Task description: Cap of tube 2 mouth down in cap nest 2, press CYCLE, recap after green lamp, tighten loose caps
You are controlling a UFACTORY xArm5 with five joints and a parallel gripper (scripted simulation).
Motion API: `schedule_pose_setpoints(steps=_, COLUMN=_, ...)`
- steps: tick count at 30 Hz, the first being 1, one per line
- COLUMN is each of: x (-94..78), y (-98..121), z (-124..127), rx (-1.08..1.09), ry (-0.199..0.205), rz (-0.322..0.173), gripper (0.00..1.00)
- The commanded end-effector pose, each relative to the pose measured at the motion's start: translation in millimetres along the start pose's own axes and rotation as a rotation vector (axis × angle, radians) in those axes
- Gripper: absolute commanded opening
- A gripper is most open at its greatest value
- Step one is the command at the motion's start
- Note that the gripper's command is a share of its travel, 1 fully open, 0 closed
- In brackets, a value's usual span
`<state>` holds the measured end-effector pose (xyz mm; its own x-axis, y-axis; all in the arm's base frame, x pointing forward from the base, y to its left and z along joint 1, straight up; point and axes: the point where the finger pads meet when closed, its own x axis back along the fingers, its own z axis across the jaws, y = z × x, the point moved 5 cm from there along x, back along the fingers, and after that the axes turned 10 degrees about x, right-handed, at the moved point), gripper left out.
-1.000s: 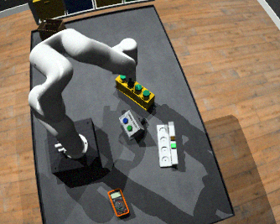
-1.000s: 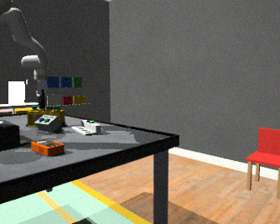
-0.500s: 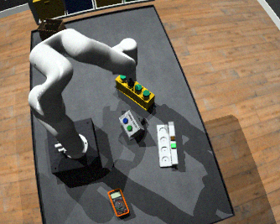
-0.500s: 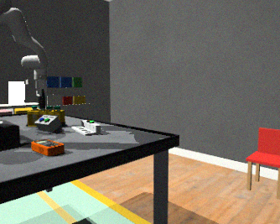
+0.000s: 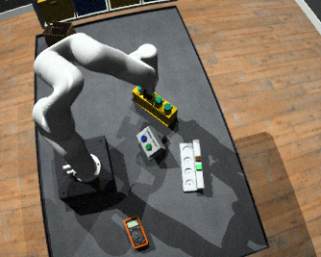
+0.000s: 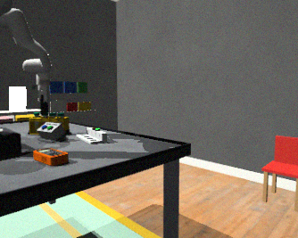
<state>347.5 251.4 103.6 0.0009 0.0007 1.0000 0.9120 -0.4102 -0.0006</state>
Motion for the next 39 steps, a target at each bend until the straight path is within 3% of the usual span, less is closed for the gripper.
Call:
schedule_pose_setpoints(steps=1, x=0.6, y=0.3, z=0.9, rx=-0.279, ry=0.002, rz=-0.004, gripper=0.00)
schedule_pose_setpoints(steps=6, x=0.5, y=0.3, z=0.9, rx=-0.412, ry=0.002, rz=-0.004, gripper=0.00)
schedule_pose_setpoints(steps=21, x=-0.1, y=0.3, z=1.0, rx=-1.120, ry=0.004, rz=-0.003, gripper=0.00)
schedule_pose_setpoints(steps=30, x=-0.1, y=0.3, z=1.0, rx=-1.175, ry=0.004, rz=-0.003, gripper=0.00)
schedule_pose_setpoints(steps=31, x=-0.1, y=0.3, z=1.0, rx=-1.175, ry=0.004, rz=-0.003, gripper=0.46)
schedule_pose_setpoints(steps=39, x=-0.1, y=0.3, z=1.0, rx=-1.175, ry=0.004, rz=-0.003, gripper=0.46)
